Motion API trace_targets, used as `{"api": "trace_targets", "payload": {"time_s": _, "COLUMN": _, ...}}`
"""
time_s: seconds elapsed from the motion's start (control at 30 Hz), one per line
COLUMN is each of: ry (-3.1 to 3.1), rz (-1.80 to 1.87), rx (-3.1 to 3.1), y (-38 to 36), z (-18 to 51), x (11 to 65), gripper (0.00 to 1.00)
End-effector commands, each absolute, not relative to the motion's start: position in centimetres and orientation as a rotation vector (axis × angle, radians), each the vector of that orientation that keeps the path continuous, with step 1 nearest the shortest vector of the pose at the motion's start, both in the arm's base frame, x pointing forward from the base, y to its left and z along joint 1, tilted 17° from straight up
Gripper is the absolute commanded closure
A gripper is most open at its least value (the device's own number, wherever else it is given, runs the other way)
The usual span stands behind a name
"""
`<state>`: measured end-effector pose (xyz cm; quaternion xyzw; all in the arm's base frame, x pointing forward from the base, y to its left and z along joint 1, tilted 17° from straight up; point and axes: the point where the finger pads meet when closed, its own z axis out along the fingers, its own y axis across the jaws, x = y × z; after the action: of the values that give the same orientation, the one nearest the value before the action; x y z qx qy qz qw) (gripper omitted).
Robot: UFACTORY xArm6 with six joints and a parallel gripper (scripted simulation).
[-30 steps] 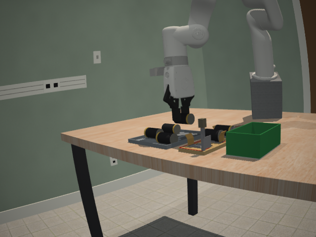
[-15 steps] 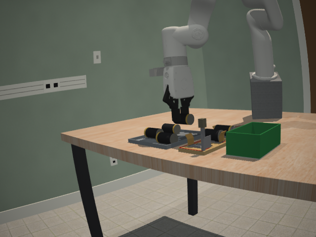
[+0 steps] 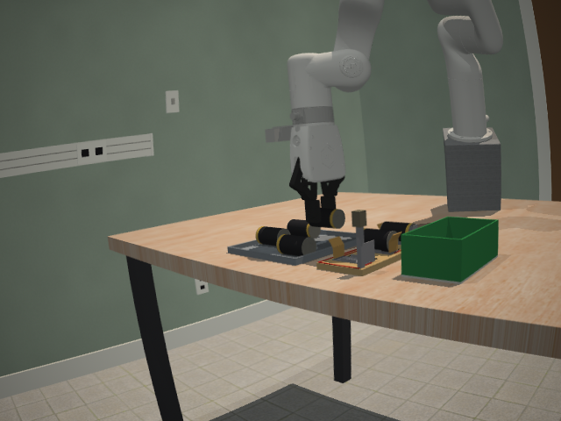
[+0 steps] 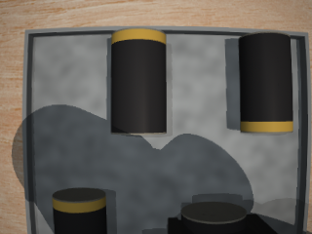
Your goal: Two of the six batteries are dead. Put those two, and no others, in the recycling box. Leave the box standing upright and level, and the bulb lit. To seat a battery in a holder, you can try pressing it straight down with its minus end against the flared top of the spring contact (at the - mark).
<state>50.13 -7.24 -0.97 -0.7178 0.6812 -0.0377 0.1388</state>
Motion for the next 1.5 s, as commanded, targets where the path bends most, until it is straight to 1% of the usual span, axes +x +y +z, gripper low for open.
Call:
{"api": "trace_targets", "payload": {"time_s": 0.0, "ry": 1.968, "rz": -0.112, "rx": -2.073, "y": -6.9, "z": -3.0, "x": 50.8, "gripper": 0.72}}
{"api": "trace_targets", "payload": {"time_s": 0.13, "ry": 1.968, "rz": -0.112, "rx": -2.073, "y": -6.8, "z": -3.9, "x": 51.0, "gripper": 0.72}}
{"api": "trace_targets", "payload": {"time_s": 0.57, "ry": 1.968, "rz": -0.112, "rx": -2.073, "y": -6.8, "z": -4.0, "x": 51.1, "gripper": 0.72}}
{"api": "trace_targets", "payload": {"time_s": 0.6, "ry": 1.968, "rz": -0.112, "rx": -2.073, "y": -6.8, "z": -4.0, "x": 51.1, "gripper": 0.49}}
{"api": "trace_targets", "payload": {"time_s": 1.47, "ry": 1.968, "rz": -0.112, "rx": -2.073, "y": -6.8, "z": -3.6, "x": 51.0, "gripper": 0.49}}
